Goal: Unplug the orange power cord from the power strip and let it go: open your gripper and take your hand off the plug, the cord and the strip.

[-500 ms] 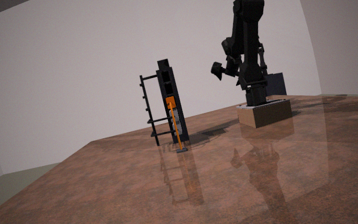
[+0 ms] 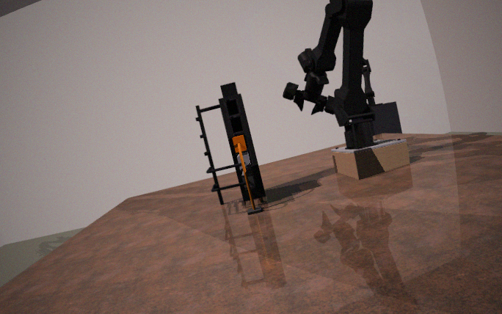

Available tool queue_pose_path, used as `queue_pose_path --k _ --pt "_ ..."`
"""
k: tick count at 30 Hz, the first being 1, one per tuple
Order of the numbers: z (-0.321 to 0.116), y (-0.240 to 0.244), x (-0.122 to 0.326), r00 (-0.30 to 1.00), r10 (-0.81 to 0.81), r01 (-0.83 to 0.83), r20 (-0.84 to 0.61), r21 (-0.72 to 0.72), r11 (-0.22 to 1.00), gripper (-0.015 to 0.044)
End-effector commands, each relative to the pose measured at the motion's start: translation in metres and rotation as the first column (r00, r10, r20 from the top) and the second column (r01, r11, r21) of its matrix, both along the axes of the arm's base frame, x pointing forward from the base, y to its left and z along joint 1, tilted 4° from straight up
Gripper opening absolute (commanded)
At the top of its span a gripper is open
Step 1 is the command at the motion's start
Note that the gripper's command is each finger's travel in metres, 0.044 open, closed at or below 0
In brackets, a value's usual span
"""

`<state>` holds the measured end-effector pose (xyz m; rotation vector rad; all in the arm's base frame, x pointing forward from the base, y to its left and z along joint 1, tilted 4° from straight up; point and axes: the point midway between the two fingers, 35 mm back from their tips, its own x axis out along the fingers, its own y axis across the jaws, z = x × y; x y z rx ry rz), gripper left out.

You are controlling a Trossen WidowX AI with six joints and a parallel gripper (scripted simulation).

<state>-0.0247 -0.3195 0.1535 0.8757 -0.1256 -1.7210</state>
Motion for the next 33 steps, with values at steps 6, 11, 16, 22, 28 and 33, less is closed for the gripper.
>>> queue_pose_path --k 6,11,16,22,28,33 --pt "0.036 -0.020 0.075 0.946 0.286 -0.285 -0.156 0.028 0.958 0.0160" --pt "0.054 -0.021 0.130 0.842 0.473 -0.472 -0.262 0.068 0.879 0.0160" --pt "0.072 -0.011 0.185 0.690 0.628 -0.636 -0.361 0.113 0.763 0.0160" --pt "0.093 0.013 0.250 0.458 0.756 -0.791 -0.467 0.174 0.587 0.0160" --pt "0.113 0.052 0.311 0.190 0.806 -0.893 -0.560 0.243 0.379 0.0160" --pt "0.109 0.098 0.356 -0.083 0.799 -0.921 -0.595 0.353 0.168 0.0160"
